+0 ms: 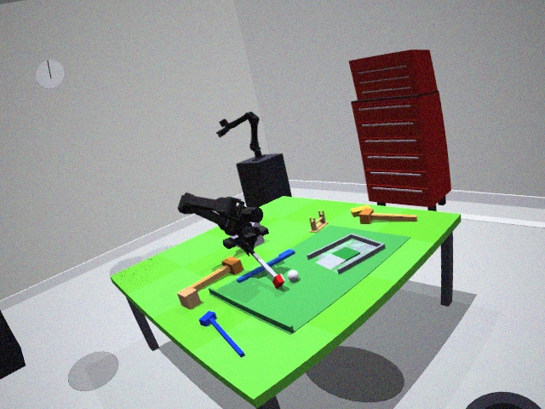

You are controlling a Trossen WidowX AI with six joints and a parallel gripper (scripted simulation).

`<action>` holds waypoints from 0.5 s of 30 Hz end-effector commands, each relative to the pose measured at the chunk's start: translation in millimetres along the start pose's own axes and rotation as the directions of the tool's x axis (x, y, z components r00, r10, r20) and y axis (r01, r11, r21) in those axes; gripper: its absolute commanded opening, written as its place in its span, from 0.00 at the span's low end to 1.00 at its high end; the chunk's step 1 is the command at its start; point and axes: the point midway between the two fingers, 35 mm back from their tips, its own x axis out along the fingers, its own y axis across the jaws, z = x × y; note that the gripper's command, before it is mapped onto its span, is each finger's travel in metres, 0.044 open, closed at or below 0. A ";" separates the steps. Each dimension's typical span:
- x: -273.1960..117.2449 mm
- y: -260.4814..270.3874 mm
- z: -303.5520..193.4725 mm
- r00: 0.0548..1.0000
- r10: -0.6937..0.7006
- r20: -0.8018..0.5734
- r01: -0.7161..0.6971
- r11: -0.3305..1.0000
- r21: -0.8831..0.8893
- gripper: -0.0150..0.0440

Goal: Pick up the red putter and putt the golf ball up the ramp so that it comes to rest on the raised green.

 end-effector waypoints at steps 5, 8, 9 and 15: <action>-2.5 105.8 -4.9 1.000 0.006 0.009 -0.005 1.000 -0.016 0.25; -2.3 114.2 -7.1 1.000 0.003 0.009 -0.003 1.000 -0.015 0.25; -2.3 114.2 -7.1 1.000 0.003 0.009 -0.003 1.000 -0.015 0.25; -13.6 114.8 -6.2 1.000 0.005 0.009 -0.005 1.000 -0.016 0.25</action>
